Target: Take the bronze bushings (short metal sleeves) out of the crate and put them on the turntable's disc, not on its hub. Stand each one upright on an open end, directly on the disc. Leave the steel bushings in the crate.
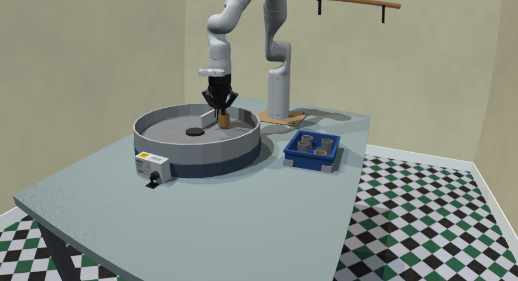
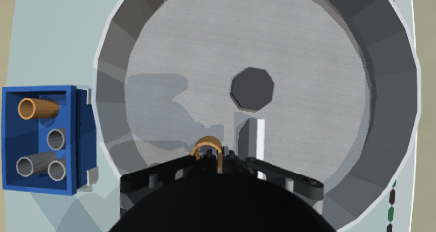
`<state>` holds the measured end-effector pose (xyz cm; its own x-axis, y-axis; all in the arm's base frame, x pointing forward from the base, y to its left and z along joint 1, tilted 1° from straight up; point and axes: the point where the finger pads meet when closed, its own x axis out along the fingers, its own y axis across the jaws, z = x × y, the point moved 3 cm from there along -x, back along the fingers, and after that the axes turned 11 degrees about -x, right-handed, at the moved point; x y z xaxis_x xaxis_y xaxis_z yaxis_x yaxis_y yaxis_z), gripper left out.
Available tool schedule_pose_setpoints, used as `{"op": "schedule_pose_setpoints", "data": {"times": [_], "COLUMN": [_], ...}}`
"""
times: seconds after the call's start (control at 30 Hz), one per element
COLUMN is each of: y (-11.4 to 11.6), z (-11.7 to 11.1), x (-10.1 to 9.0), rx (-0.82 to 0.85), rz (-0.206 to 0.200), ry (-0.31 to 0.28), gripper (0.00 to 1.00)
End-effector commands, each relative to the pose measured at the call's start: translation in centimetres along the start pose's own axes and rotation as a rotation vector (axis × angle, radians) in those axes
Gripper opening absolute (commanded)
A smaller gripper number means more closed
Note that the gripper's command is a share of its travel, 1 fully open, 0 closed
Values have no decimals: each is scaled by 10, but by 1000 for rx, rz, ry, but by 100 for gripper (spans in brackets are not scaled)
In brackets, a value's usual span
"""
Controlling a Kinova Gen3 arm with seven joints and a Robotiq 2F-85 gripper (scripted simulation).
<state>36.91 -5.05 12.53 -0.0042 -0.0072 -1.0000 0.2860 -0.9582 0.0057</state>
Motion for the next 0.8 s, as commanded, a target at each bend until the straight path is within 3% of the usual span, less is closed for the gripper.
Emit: {"op": "schedule_pose_setpoints", "data": {"times": [0.0,0.77], "y": [0,0], "z": [0,1], "x": [2,5], "rx": [-2,-2], "rz": [0,0], "ry": [2,2], "gripper": [0,0]}}
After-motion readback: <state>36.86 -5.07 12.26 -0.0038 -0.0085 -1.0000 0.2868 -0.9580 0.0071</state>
